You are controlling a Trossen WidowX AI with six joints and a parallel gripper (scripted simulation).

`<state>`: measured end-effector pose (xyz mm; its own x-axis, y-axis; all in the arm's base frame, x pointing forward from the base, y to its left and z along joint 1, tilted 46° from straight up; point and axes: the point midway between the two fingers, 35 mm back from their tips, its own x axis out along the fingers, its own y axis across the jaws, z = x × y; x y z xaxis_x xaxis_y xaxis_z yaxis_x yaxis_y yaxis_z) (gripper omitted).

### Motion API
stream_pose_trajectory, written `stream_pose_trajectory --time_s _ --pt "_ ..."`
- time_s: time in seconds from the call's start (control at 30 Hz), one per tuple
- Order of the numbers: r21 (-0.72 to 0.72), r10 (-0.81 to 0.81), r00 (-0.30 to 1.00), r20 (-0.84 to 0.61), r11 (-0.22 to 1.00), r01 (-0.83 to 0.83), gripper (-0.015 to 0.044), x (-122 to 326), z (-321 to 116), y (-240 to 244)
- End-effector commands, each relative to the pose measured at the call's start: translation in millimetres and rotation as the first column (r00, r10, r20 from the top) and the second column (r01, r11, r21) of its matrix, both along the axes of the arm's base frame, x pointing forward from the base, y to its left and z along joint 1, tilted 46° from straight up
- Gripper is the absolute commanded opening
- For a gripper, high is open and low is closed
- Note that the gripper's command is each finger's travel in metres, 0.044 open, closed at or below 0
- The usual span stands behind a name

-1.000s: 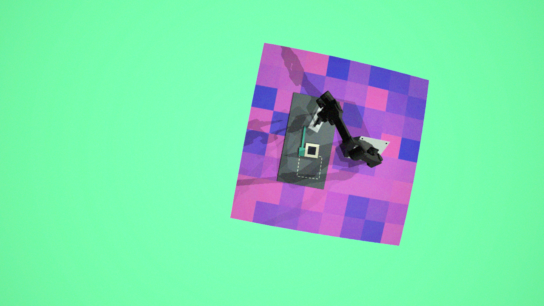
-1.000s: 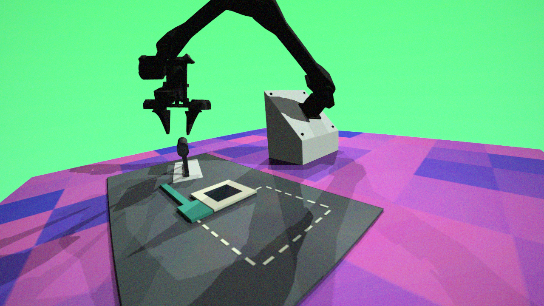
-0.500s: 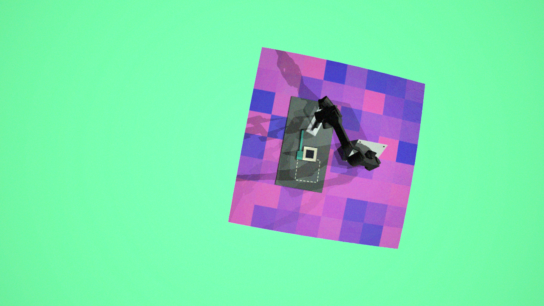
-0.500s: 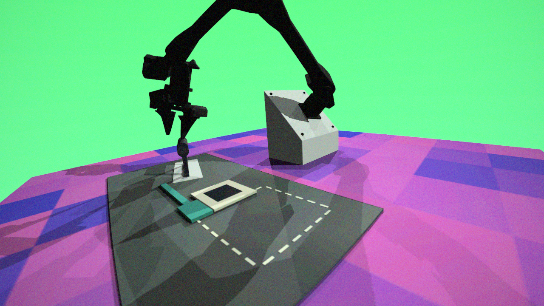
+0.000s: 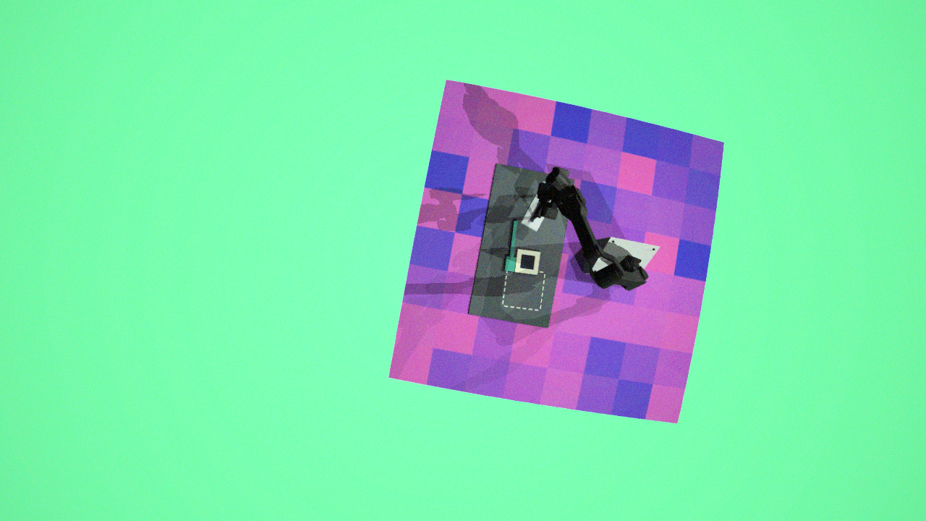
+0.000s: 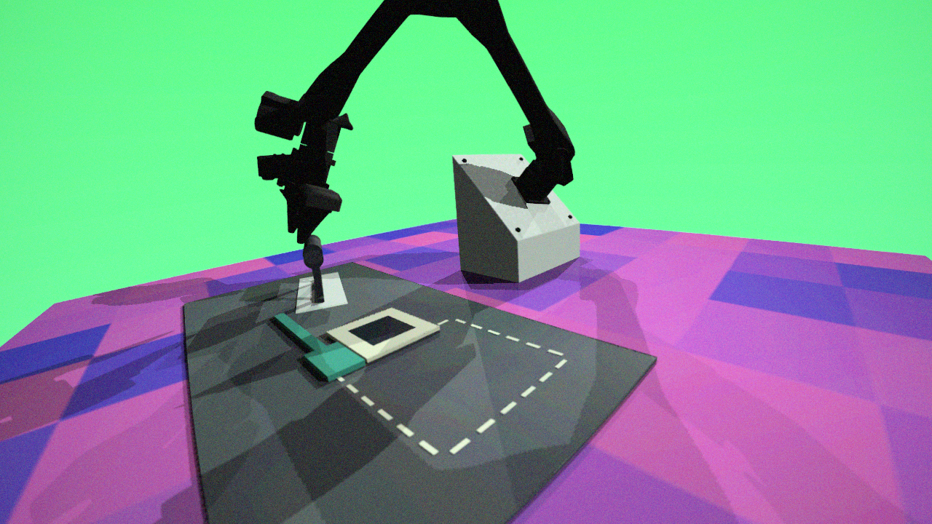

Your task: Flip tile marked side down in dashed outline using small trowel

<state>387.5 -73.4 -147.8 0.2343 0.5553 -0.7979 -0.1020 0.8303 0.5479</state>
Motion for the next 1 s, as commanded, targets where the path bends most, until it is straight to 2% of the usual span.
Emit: stream_pose_trajectory --time_s 0.0,0.43,0.7,0.97 --pt "0.018 -0.117 0.993 -0.028 0.993 0.118 0.0300 2 4 0" --pt "0.081 -0.501 0.849 -0.169 0.851 0.518 0.0300 0 4 -1" --pt "0.122 -0.671 0.690 -0.269 0.687 0.716 0.0300 -4 7 -1" --pt "0.156 -0.773 0.506 -0.382 0.486 0.860 0.0300 -9 12 1"
